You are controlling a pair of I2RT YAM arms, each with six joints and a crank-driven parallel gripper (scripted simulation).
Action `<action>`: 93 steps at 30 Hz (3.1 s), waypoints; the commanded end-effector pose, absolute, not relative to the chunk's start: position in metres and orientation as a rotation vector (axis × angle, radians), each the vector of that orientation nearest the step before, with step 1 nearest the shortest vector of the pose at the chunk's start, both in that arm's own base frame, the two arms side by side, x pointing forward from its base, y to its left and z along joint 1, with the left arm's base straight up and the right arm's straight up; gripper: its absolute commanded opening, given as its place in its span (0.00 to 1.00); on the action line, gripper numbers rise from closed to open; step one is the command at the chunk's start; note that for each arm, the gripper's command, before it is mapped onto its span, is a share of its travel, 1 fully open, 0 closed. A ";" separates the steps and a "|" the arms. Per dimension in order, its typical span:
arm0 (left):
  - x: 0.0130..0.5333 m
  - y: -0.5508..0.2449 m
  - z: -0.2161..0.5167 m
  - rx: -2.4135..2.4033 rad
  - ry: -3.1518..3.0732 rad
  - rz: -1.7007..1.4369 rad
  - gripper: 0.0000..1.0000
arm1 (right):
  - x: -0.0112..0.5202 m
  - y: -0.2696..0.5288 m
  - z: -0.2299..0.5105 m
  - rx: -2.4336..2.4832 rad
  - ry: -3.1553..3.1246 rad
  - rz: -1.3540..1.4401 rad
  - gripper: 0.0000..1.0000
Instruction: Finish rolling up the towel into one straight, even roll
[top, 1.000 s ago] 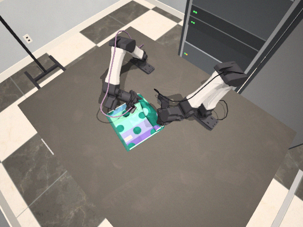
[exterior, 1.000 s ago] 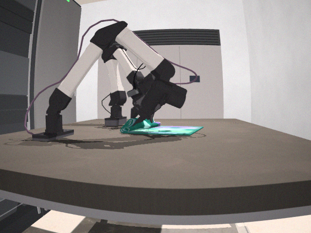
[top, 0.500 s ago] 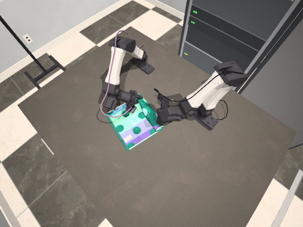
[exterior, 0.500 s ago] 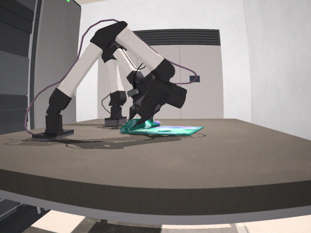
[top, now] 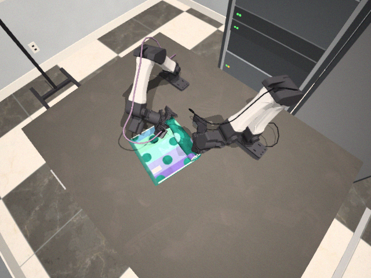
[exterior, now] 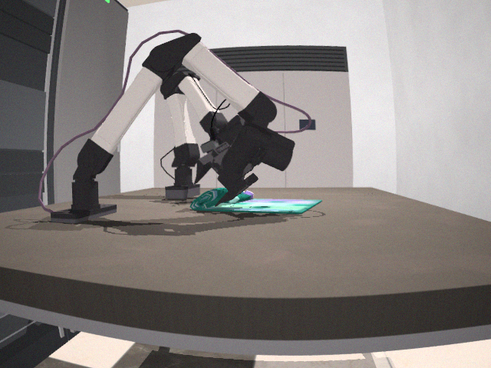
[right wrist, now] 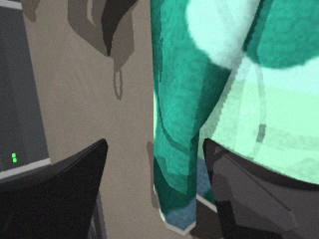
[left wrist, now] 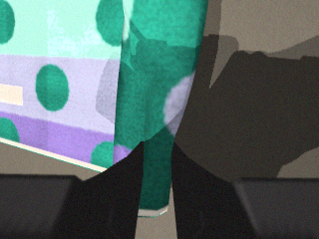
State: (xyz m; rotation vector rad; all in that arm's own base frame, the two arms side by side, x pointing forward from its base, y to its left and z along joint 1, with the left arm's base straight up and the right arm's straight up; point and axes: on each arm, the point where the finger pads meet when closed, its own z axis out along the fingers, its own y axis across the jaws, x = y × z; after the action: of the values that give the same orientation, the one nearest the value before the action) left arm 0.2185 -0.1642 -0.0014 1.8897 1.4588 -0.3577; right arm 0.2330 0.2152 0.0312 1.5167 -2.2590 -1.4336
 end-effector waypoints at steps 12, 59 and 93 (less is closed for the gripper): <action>0.214 -0.162 -0.007 1.924 1.588 -0.494 0.22 | 0.264 0.182 0.063 1.538 -2.263 -1.445 0.85; 0.214 -0.162 0.004 1.919 2.261 -1.480 0.22 | 0.238 0.205 0.072 2.576 -2.897 -0.329 0.98; 0.214 -0.162 -0.008 1.919 2.261 -1.480 0.22 | 0.261 0.209 0.020 2.750 -2.700 -0.429 0.98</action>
State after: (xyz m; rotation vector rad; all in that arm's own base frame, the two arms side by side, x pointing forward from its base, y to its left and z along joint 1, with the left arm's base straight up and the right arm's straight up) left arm 0.2159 -0.1652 0.0055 1.9035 2.2484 -1.4638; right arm 0.2551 0.1987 0.0171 2.7047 -2.6980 -0.4147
